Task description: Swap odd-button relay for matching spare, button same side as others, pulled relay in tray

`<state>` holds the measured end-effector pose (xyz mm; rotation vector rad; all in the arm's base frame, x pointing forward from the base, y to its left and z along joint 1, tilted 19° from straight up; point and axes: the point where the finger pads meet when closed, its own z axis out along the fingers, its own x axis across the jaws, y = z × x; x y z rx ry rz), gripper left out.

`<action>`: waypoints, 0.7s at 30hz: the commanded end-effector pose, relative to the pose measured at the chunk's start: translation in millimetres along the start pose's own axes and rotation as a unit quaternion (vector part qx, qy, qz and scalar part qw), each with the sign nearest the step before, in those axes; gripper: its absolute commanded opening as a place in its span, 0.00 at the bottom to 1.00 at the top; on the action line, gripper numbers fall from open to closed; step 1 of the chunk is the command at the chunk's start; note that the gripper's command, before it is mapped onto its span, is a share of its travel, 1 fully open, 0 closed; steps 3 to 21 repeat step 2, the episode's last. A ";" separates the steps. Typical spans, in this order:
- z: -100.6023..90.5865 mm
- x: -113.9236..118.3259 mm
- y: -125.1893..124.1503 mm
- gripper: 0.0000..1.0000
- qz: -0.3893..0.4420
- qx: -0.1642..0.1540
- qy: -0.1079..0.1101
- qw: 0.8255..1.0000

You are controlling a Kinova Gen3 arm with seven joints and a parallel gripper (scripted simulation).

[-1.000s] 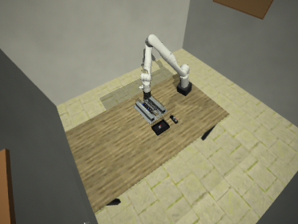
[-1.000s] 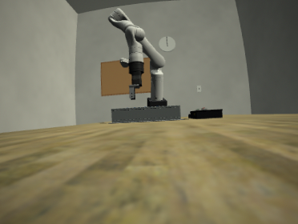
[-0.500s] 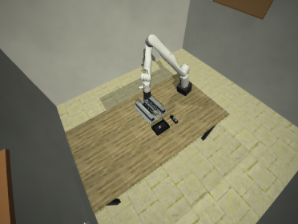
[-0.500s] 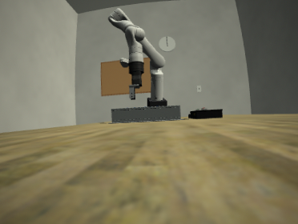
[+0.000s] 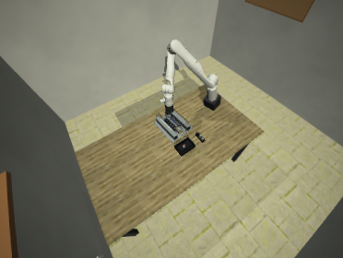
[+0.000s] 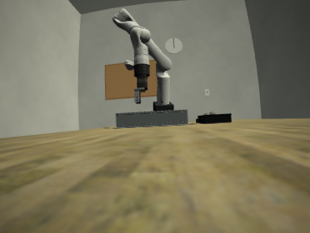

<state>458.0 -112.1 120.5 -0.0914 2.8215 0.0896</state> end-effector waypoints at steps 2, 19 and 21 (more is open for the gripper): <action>-0.5 -0.4 -0.2 1.00 0.000 0.000 -0.001 1.000; -0.5 -0.4 -0.2 1.00 0.000 0.000 -0.001 1.000; -0.5 -0.4 -0.2 1.00 0.000 0.000 -0.001 1.000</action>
